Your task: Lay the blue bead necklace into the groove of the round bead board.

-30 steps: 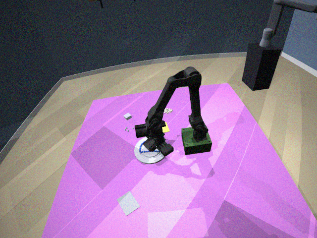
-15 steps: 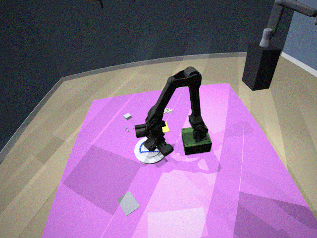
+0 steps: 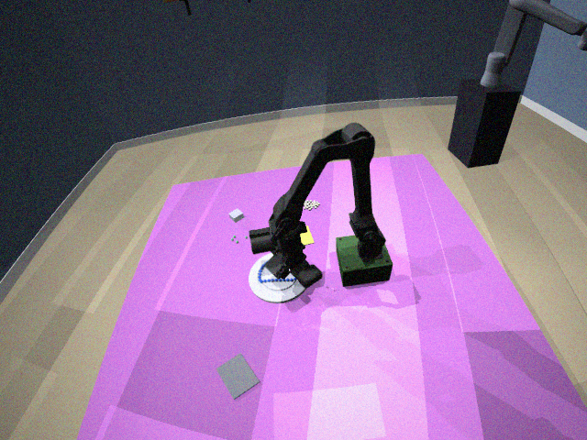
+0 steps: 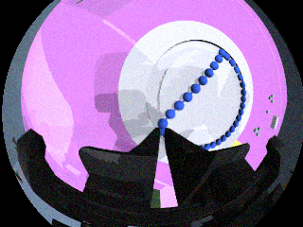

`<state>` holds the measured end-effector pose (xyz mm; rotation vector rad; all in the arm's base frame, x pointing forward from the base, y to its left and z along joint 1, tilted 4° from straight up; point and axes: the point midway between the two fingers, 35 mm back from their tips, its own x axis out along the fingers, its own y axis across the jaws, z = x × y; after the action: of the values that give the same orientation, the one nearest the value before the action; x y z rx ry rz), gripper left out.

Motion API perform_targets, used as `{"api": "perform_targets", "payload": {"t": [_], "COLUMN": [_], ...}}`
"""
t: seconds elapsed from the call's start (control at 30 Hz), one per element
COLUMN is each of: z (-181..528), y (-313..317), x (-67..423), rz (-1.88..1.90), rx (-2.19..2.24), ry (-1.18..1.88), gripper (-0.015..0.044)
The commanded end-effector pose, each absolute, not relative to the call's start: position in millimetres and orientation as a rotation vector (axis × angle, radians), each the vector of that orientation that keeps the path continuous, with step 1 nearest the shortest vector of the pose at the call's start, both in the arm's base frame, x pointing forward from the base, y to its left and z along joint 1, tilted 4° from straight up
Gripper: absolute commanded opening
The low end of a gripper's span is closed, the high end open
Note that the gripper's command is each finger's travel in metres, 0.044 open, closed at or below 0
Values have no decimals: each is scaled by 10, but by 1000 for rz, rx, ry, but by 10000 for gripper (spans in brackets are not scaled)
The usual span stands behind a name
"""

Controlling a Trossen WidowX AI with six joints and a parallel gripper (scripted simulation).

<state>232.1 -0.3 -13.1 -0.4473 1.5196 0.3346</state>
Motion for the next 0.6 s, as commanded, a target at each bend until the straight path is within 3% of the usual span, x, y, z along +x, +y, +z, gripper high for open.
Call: {"api": "perform_targets", "payload": {"t": [0.0, 0.53, 0.57], "z": [-91, -198, -166], "y": [-6, -3, 2], "x": [2331, 2314, 2336], "rz": [333, 333, 333], "rx": [-454, -454, -450], "ry": [1515, 1515, 1506], "gripper": [0, 0, 26]}}
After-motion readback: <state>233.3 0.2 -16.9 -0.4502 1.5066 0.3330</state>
